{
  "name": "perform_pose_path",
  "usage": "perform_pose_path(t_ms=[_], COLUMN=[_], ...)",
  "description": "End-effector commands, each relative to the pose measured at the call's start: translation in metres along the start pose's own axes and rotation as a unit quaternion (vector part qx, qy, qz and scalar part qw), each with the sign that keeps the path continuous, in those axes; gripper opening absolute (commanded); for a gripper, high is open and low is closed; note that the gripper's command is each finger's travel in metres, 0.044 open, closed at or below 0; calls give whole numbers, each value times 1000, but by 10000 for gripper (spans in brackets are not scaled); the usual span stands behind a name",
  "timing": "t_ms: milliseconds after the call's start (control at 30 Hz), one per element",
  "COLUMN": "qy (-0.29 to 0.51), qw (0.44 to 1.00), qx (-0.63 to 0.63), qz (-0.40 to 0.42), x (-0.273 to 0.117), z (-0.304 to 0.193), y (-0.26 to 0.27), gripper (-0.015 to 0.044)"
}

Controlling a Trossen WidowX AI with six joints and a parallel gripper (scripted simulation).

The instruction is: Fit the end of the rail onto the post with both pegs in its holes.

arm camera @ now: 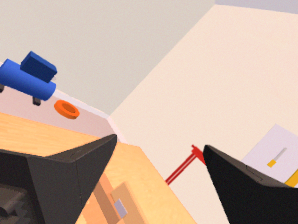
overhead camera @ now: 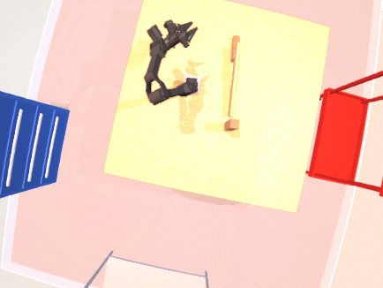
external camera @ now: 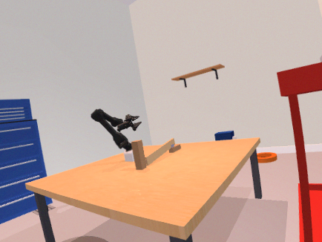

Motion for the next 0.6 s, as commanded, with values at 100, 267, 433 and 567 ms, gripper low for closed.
perform_pose_path(t_ms=[100,267,433,567], qy=[62,164,270,347], qw=[998,985,955,920], qx=[16,-36,-93,-130], qz=[10,30,75,131], x=[26,70,114,145], z=[-4,-17,-43,-74], y=[-18,-47,-79,-105], gripper=[440,440,440,440])
Point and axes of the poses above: the point midway between the two fingers, 35 mm back from their tips, its own x axis out along the fingers, its own y axis across the jaws, z = x × y, the point moved 10 cm from there along -x, back along the fingers, and after that the axes turned 7 degrees about -x, right-handed, at the moved point
